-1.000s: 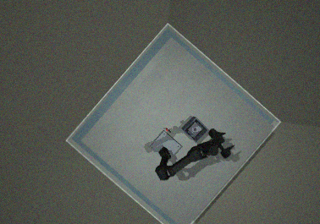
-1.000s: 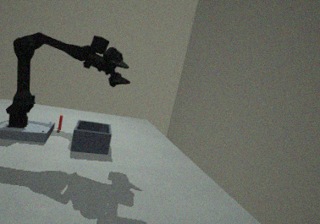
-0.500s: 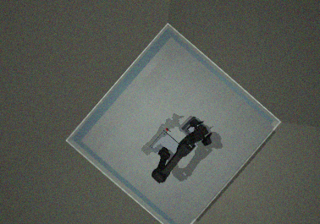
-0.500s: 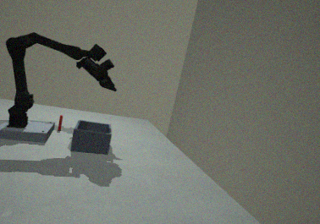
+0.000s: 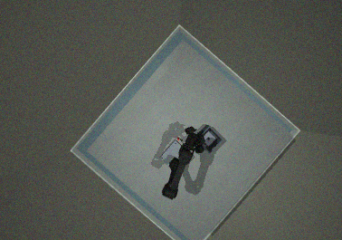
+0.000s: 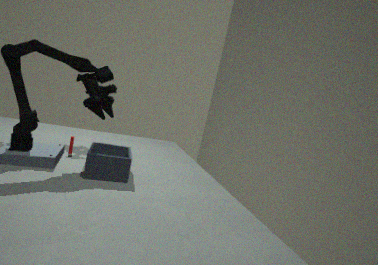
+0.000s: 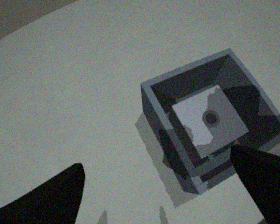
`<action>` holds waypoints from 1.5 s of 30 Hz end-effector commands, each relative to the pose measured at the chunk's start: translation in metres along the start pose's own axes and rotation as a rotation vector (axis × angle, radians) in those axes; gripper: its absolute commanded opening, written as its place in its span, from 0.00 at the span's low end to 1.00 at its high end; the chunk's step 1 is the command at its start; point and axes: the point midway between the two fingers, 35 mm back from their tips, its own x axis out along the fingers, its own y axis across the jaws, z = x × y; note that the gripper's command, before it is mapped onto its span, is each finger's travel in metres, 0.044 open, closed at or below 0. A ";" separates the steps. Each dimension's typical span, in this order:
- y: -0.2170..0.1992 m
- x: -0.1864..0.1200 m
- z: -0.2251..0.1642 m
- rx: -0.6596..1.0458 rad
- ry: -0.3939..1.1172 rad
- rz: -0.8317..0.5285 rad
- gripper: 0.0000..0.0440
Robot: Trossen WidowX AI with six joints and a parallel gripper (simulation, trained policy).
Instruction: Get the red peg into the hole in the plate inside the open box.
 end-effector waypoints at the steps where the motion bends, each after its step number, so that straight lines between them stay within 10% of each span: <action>1: 0.002 -0.003 -0.024 0.043 0.067 -0.008 1.00; 34: 0.010 0.049 -0.196 0.424 0.425 -0.139 0.99; 45: 0.011 0.054 -0.208 0.482 0.491 -0.138 0.42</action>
